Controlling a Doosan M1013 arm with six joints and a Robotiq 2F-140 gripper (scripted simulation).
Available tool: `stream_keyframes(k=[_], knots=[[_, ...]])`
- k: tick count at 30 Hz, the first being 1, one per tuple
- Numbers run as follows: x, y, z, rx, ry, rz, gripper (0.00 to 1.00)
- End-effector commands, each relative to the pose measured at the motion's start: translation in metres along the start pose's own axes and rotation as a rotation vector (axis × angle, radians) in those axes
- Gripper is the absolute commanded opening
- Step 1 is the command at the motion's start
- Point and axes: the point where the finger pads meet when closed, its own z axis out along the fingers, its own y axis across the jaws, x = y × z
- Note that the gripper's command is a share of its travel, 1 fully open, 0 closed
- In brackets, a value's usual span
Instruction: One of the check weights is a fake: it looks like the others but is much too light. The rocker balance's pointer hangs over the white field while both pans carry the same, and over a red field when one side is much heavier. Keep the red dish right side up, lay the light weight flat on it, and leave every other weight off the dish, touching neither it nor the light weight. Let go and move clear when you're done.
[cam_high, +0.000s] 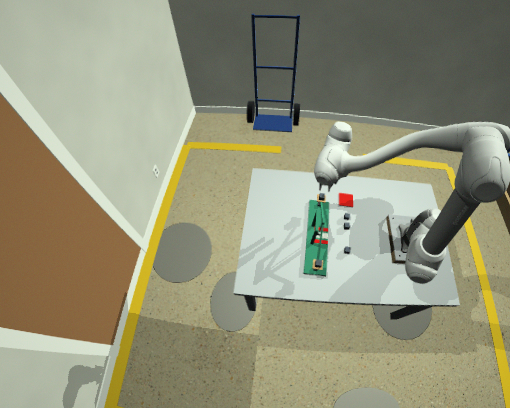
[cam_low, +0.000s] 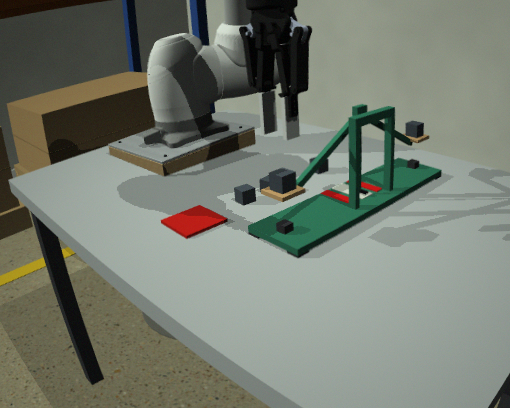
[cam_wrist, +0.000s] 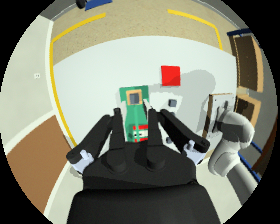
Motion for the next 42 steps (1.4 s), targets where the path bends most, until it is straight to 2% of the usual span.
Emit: stream_keyframes(k=[1,16,42], knots=[[0.000,0.000,0.000,0.000,0.000,0.000,0.35],[0.000,0.000,0.006,0.000,0.000,0.000,0.35],[0.000,0.000,0.041,0.000,0.000,0.000,0.35]])
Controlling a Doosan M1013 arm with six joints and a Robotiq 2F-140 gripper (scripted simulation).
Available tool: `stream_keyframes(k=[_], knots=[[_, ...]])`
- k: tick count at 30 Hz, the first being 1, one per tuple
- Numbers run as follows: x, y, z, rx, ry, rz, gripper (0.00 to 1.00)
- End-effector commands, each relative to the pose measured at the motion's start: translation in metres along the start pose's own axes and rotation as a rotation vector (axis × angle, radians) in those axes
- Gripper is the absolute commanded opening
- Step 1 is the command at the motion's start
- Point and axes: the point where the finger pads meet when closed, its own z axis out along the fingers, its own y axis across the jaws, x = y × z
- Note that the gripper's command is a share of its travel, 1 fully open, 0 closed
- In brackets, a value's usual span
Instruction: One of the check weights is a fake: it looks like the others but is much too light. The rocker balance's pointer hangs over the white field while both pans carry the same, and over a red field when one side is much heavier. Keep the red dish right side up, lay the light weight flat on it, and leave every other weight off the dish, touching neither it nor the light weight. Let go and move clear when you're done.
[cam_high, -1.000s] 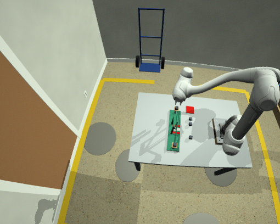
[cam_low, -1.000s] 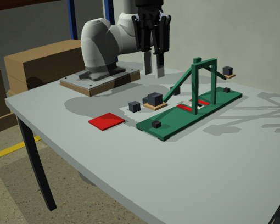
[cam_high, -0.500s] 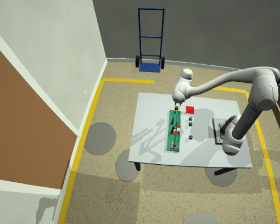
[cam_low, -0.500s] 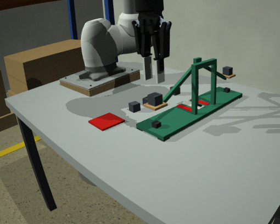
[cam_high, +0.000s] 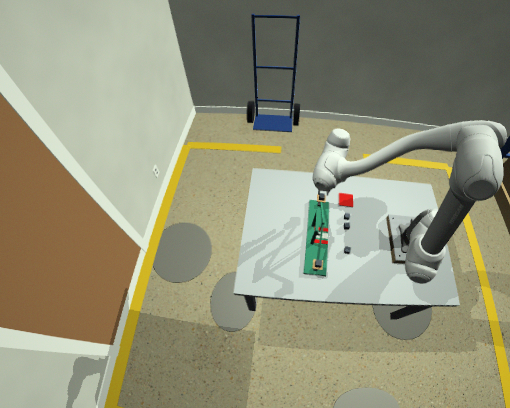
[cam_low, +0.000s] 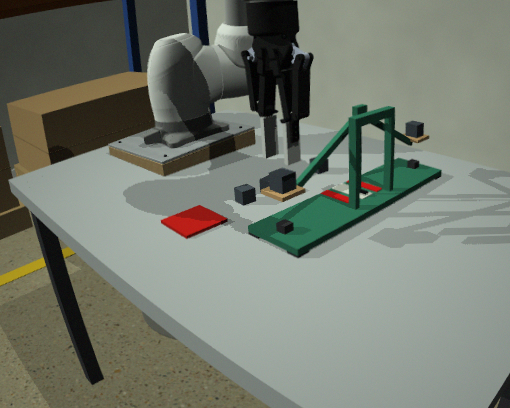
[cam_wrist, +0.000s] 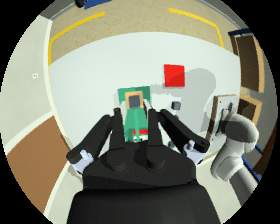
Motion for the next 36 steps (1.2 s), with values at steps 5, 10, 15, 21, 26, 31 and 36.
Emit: stream_keyframes(k=[5,10,15,21,26,31,36], knots=[[0.0000,0.0000,0.0074,0.000,0.000,0.000,0.35],[0.0000,0.0000,0.0097,0.000,0.000,0.000,0.35],[0.0000,0.0000,0.0120,0.000,0.000,0.000,0.35],[0.0000,0.0000,0.0127,0.000,0.000,0.000,0.35],[0.0000,0.0000,0.0127,0.000,0.000,0.000,0.35],[0.0000,0.0000,0.0127,0.000,0.000,0.000,0.35],[0.0000,0.0000,0.0127,0.000,0.000,0.000,0.35]])
